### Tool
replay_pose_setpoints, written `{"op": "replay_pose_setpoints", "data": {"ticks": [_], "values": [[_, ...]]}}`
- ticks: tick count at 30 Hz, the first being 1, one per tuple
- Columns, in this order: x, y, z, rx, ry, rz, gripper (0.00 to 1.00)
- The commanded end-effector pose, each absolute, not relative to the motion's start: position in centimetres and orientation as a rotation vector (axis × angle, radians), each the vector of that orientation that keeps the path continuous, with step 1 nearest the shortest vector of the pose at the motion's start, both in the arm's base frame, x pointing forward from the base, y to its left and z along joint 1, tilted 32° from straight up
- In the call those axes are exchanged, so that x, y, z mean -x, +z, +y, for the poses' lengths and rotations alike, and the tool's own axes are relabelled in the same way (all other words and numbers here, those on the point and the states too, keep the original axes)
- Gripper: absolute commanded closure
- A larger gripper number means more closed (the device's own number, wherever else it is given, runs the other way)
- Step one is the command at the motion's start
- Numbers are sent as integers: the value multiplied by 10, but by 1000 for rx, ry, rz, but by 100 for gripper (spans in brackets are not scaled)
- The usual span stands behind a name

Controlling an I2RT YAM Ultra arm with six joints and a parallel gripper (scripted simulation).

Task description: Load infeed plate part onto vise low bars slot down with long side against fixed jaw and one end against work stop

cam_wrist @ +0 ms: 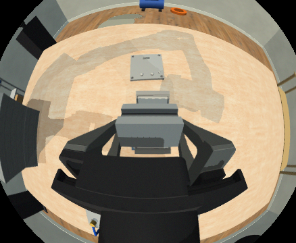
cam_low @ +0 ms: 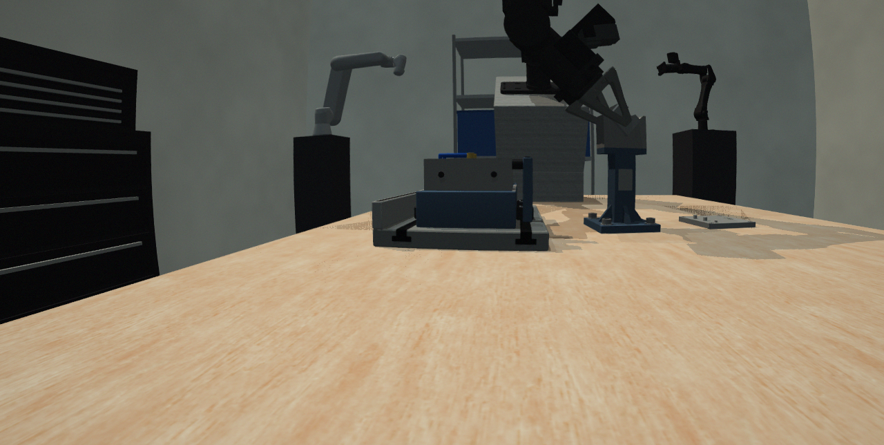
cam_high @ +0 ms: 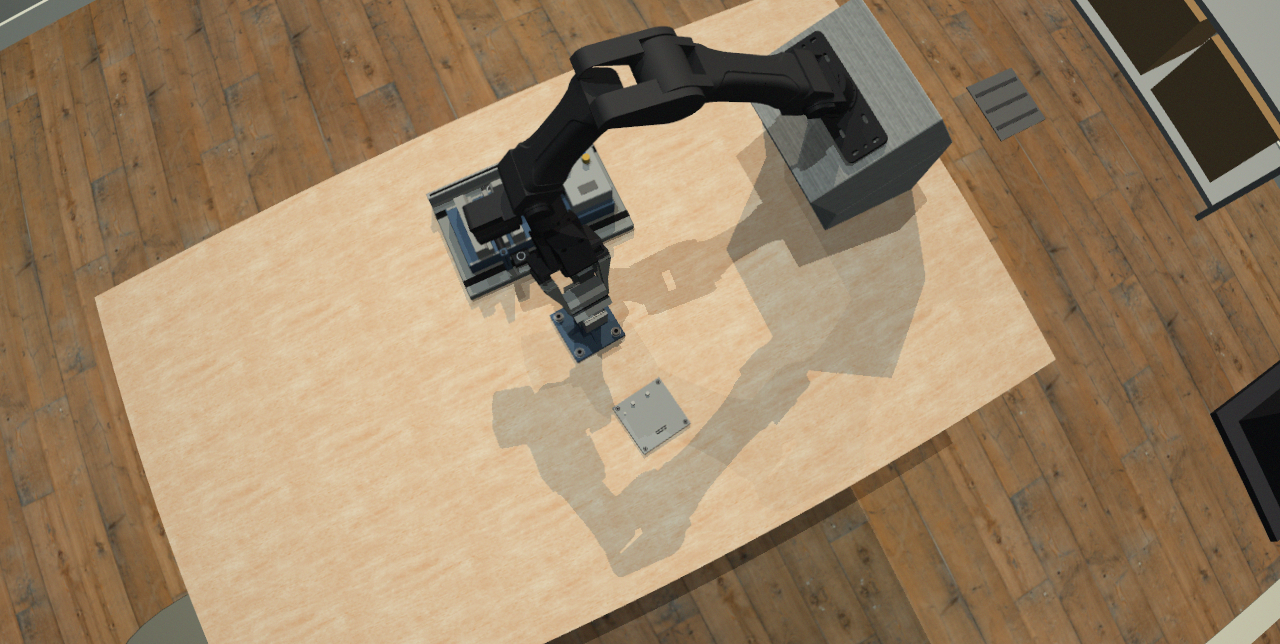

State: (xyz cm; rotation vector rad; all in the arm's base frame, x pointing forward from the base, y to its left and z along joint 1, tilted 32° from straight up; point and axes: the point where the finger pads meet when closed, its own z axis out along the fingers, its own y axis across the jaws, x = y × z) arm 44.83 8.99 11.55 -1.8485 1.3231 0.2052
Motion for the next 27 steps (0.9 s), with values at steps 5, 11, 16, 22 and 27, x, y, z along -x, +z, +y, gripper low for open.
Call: {"op": "replay_pose_setpoints", "data": {"ticks": [5, 11, 16, 22, 27], "values": [[-451, 134, 87, 1833, 184, 1296, 100], [-450, 138, 87, 1832, 176, 1291, 100], [-448, 136, 87, 1832, 184, 1297, 100], [-443, 132, 87, 1833, 199, 1307, 100], [-439, 130, 87, 1833, 212, 1315, 100]]}}
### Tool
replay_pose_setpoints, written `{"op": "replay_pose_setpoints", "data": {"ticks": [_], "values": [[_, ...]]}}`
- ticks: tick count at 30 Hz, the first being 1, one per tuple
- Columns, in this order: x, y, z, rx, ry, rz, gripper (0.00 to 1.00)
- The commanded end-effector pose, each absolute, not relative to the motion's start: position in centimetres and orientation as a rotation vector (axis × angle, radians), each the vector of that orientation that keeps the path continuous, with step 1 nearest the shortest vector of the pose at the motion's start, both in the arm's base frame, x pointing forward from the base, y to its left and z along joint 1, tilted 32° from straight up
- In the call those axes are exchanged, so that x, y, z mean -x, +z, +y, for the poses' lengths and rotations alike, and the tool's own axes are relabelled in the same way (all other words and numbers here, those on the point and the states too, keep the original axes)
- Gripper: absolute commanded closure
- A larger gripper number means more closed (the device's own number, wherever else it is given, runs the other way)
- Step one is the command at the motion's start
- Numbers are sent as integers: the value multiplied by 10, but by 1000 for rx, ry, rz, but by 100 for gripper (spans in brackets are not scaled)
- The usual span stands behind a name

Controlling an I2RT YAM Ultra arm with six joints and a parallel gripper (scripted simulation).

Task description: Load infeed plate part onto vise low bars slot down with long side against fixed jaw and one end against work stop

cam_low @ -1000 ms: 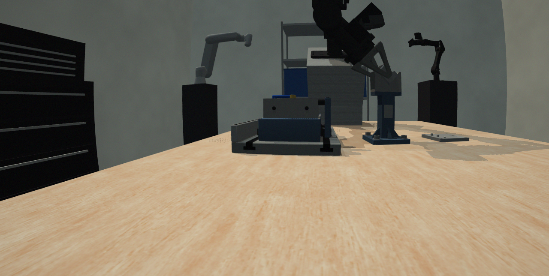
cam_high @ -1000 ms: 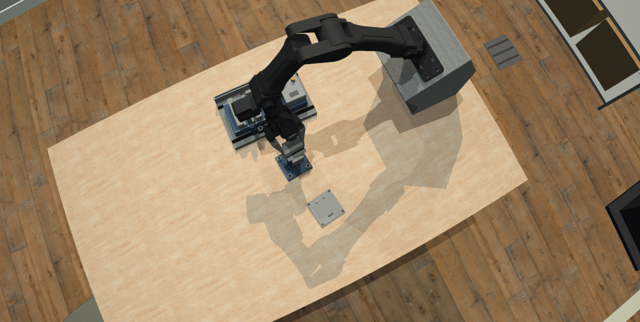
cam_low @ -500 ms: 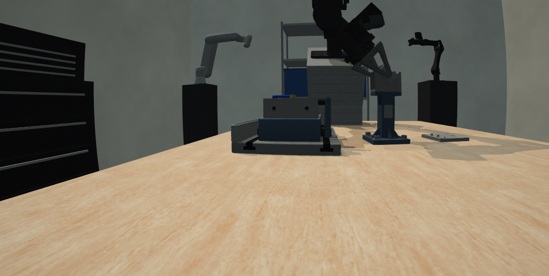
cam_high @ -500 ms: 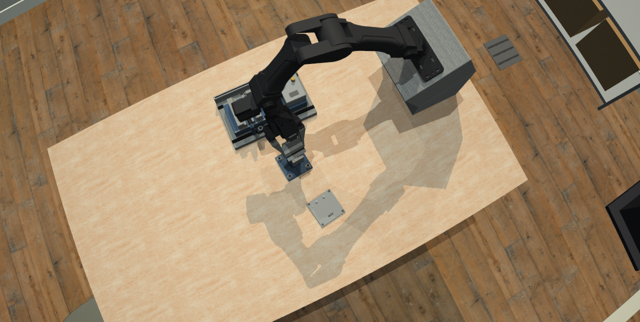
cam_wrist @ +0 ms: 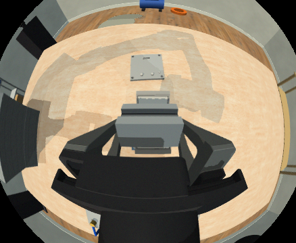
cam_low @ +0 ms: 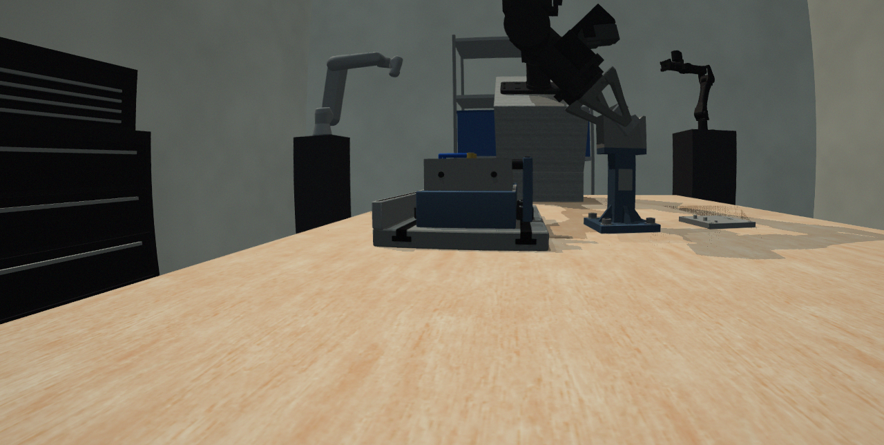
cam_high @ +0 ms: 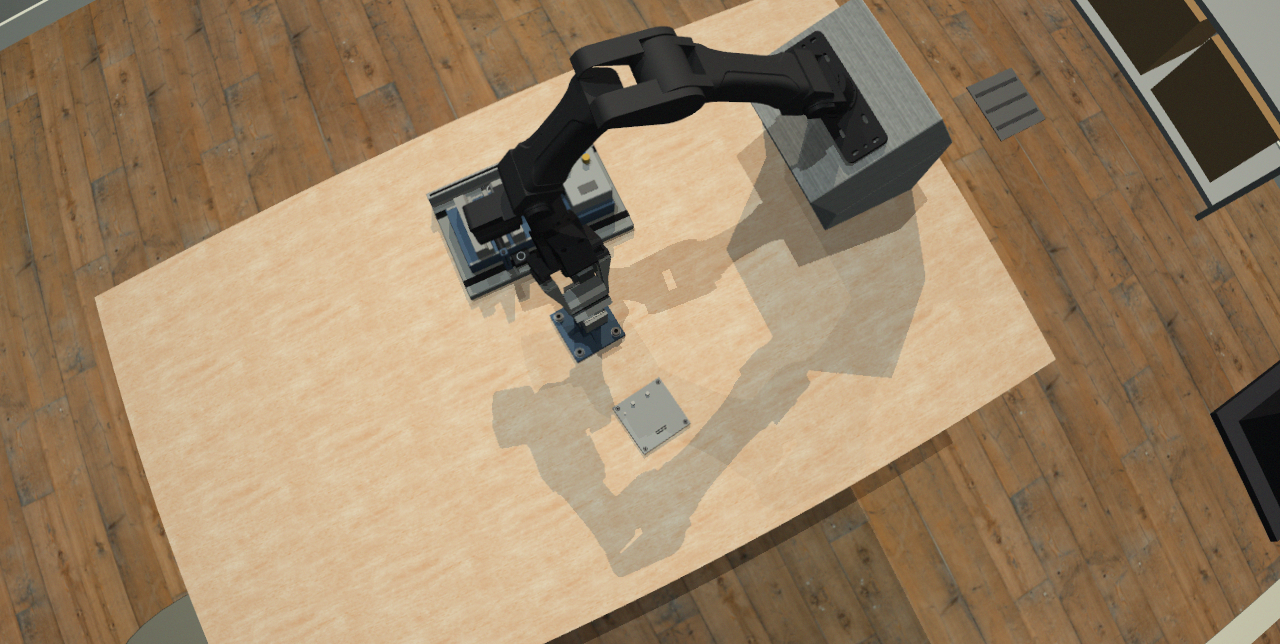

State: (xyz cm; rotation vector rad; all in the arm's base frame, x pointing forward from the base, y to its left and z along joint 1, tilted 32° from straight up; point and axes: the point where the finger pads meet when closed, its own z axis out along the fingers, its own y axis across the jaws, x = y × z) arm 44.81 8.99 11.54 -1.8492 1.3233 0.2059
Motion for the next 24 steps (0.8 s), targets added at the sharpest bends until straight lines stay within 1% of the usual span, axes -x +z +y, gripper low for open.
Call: {"op": "replay_pose_setpoints", "data": {"ticks": [1, 24], "values": [[-438, 130, 87, 1834, 213, 1316, 100], [-435, 145, 88, 1834, 199, 1304, 100]]}}
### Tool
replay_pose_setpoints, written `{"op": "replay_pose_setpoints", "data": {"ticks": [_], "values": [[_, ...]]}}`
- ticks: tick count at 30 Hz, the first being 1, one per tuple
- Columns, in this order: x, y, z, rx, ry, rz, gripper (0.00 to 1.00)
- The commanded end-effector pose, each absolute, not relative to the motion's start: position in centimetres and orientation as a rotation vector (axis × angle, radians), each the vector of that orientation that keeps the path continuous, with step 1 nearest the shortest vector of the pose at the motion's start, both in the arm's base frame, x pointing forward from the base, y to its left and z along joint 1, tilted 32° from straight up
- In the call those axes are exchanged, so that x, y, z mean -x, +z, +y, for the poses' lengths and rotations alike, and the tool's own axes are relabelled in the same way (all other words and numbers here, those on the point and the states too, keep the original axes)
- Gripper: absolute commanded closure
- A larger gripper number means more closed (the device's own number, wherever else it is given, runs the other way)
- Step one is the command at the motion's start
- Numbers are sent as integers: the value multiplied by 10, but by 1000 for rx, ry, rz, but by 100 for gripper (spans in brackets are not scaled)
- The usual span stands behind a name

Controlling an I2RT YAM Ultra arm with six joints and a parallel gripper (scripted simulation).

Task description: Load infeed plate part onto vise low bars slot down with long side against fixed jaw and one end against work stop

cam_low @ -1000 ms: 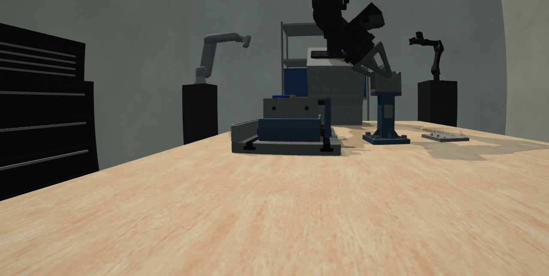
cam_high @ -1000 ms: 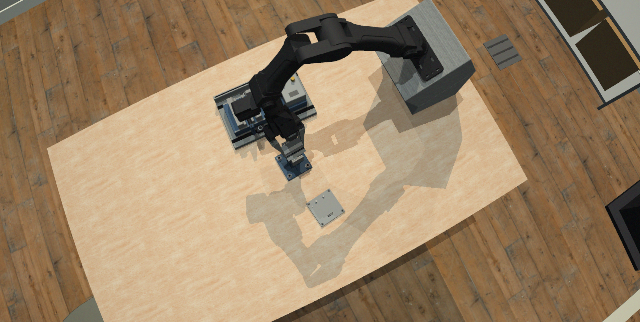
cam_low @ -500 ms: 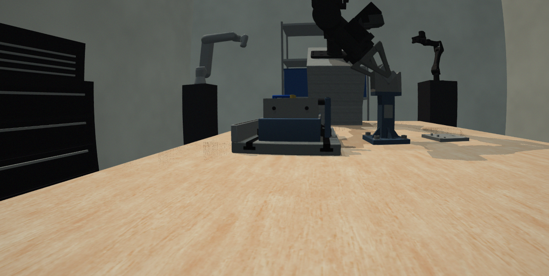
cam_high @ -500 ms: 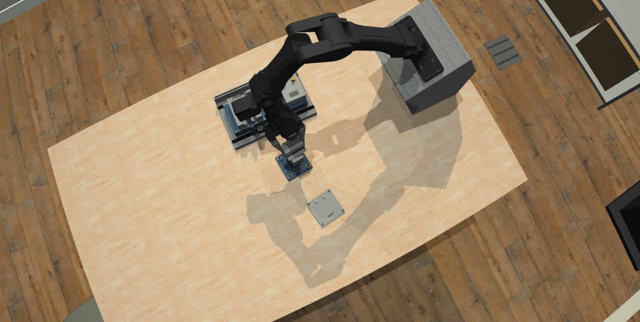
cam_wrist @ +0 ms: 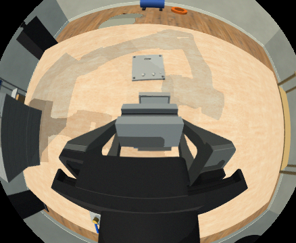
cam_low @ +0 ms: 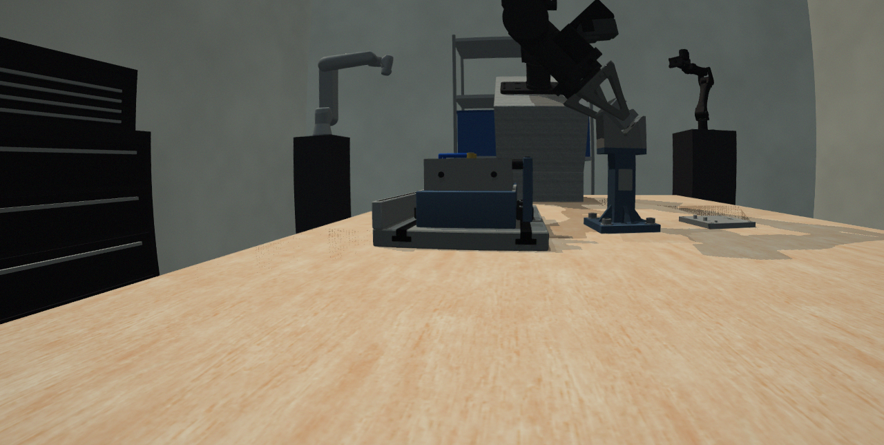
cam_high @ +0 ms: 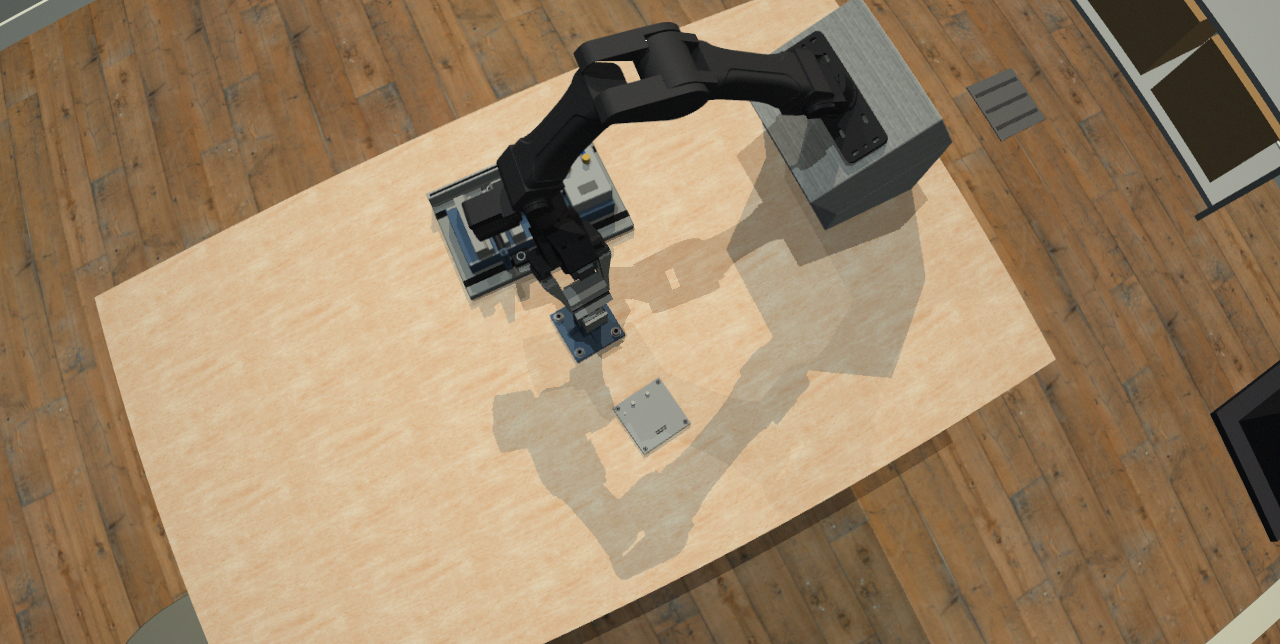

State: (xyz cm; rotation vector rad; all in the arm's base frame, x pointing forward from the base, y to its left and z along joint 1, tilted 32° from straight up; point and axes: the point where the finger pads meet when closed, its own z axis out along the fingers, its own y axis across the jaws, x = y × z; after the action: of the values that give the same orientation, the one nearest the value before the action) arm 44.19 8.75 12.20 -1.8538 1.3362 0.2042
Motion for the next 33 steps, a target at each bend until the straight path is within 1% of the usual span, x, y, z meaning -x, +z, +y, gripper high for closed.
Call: {"op": "replay_pose_setpoints", "data": {"ticks": [1, 33], "values": [[-434, 145, 88, 1835, 200, 1303, 100], [-428, 153, 89, 1836, 204, 1305, 100]]}}
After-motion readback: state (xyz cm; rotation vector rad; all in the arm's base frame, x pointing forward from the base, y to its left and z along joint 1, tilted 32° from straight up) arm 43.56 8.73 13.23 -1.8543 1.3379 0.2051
